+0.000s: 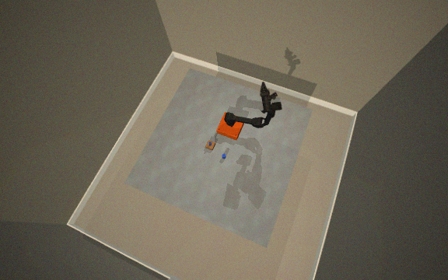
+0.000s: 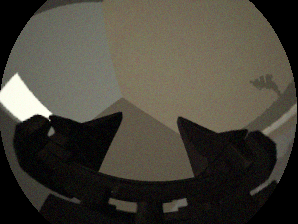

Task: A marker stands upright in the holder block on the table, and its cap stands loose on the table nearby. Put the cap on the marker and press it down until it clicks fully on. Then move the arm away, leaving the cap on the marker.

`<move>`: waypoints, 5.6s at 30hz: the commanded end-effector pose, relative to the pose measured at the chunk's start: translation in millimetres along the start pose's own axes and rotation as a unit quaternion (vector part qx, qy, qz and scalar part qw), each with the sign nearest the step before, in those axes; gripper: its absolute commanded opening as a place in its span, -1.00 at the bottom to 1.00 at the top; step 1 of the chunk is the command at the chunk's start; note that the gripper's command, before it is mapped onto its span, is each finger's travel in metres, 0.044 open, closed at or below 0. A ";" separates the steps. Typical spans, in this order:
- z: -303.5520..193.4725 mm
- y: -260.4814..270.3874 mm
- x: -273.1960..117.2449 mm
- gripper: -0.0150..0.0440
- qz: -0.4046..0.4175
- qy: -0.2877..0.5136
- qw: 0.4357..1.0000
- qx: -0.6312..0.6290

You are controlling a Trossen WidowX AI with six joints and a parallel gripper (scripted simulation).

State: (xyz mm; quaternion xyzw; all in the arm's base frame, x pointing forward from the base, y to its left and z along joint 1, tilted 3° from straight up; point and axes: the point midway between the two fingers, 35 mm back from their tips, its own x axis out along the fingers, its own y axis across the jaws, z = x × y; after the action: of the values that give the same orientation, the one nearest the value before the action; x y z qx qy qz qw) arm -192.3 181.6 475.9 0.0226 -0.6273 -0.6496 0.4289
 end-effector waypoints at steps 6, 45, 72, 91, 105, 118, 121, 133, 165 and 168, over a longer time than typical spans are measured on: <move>-36.5 13.3 29.0 0.37 0.018 0.061 0.998 -0.017; -501.0 98.5 -128.4 0.37 0.279 0.755 0.544 -0.238; -412.8 -66.4 -453.2 0.37 0.422 0.772 -0.075 -0.470; -421.2 -106.2 -478.2 0.37 0.421 0.770 -0.080 -0.472; -425.3 -119.7 -487.6 0.37 0.421 0.770 -0.080 -0.472; -431.1 -136.2 -499.1 0.37 0.421 0.770 -0.080 -0.472; -432.4 -140.2 -501.5 0.37 0.421 0.770 -0.080 -0.472; -436.2 -152.7 -508.7 0.37 0.421 0.770 -0.080 -0.472; -420.0 -104.7 -476.0 -0.49 0.421 0.770 -0.080 -0.472; -419.8 -104.3 -475.7 -0.49 0.421 0.770 -0.080 -0.472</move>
State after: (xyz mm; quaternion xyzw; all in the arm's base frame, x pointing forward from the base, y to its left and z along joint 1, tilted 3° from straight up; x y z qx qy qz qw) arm 292.4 109.8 51.6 -0.0294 -0.6773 0.0455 -0.7337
